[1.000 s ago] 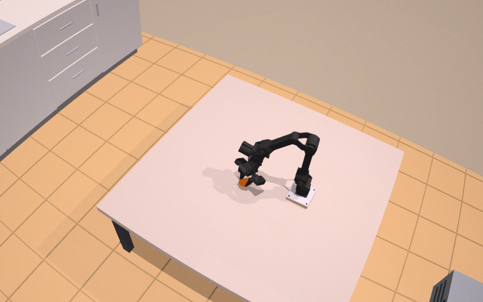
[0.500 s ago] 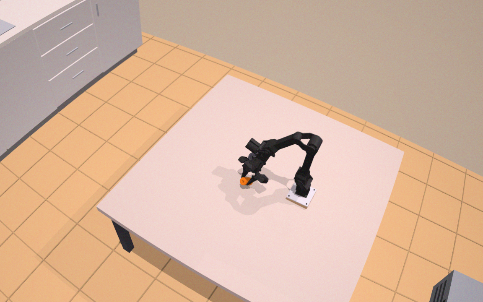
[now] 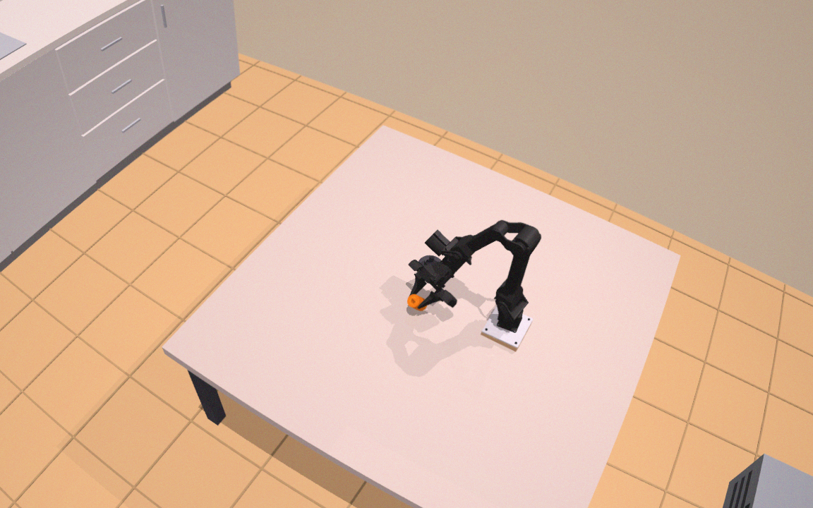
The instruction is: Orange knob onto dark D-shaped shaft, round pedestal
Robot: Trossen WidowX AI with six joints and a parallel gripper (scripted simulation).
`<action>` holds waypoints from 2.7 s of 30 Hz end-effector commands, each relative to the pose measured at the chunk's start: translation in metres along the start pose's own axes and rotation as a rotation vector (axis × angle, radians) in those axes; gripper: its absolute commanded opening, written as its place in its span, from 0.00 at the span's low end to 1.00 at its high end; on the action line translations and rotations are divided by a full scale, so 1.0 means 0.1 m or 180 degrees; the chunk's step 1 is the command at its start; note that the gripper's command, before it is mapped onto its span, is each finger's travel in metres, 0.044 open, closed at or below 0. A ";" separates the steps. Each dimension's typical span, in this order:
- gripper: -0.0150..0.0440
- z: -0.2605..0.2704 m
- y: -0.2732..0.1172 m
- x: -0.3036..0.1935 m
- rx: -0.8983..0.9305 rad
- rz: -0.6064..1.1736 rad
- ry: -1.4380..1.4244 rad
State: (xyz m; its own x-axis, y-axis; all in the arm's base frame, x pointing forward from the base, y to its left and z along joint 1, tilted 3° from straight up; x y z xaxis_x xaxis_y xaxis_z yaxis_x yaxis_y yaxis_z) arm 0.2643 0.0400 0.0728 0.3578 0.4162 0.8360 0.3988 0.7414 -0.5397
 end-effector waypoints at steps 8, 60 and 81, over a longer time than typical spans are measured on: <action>0.56 -0.02 -0.07 -0.18 0.0123 -0.0603 0.0014; 1.00 -0.04 -0.11 -0.31 0.0214 -0.1078 0.0027; 1.00 0.05 -0.53 0.35 0.0252 -0.0872 0.0061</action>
State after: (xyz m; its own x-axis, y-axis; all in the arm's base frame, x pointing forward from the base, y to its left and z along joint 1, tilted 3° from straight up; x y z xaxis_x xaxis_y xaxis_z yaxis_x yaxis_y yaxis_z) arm 0.2497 0.0148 0.1274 0.2378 0.1450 0.9604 0.4346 0.8684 -0.2387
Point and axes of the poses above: the point midway between the two fingers, 35 mm back from their tips, its own y axis out along the fingers, its own z axis across the jaws, x = y × z, the point moved 3 cm from there along -y, back along the fingers, and after that the axes turned 10 degrees about y, right-handed, at the moved point
